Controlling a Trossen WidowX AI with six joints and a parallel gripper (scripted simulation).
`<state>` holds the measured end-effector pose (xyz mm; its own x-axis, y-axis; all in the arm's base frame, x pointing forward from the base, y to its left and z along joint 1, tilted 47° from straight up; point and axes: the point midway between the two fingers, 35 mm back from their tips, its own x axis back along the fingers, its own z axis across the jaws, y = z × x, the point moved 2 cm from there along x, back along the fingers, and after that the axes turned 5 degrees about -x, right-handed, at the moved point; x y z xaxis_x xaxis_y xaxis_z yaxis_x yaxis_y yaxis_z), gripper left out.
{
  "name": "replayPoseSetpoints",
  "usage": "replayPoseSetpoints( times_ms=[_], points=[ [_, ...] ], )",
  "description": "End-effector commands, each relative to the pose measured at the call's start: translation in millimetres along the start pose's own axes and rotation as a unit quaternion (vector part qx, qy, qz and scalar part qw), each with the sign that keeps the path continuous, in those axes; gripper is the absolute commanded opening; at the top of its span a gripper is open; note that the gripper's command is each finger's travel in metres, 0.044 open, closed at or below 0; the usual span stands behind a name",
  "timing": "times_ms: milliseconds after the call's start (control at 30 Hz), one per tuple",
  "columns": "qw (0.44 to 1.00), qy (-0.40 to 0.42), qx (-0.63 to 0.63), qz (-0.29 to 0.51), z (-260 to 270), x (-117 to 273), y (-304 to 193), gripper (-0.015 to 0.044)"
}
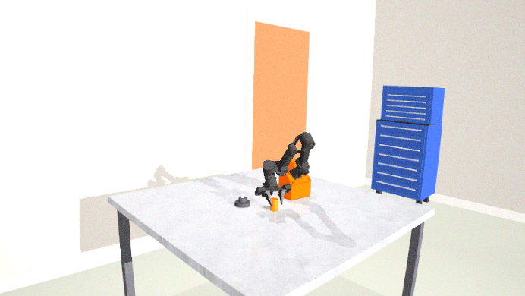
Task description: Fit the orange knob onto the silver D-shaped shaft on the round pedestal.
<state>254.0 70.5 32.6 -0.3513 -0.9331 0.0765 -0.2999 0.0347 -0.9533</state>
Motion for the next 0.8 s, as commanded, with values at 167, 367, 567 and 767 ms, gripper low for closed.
replayPoseSetpoints(
  times_ms=[167,367,567,767],
  points=[
    [1.0,0.0,-0.001,0.0,0.1,-0.1,-0.2,0.026],
    [1.0,0.0,-0.001,0.0,0.1,-0.1,-0.2,0.0391],
    [1.0,0.0,-0.001,0.0,0.1,-0.1,-0.2,0.044],
    [1.0,0.003,0.0,-0.002,3.0,0.9,2.4,0.044]
  ],
)
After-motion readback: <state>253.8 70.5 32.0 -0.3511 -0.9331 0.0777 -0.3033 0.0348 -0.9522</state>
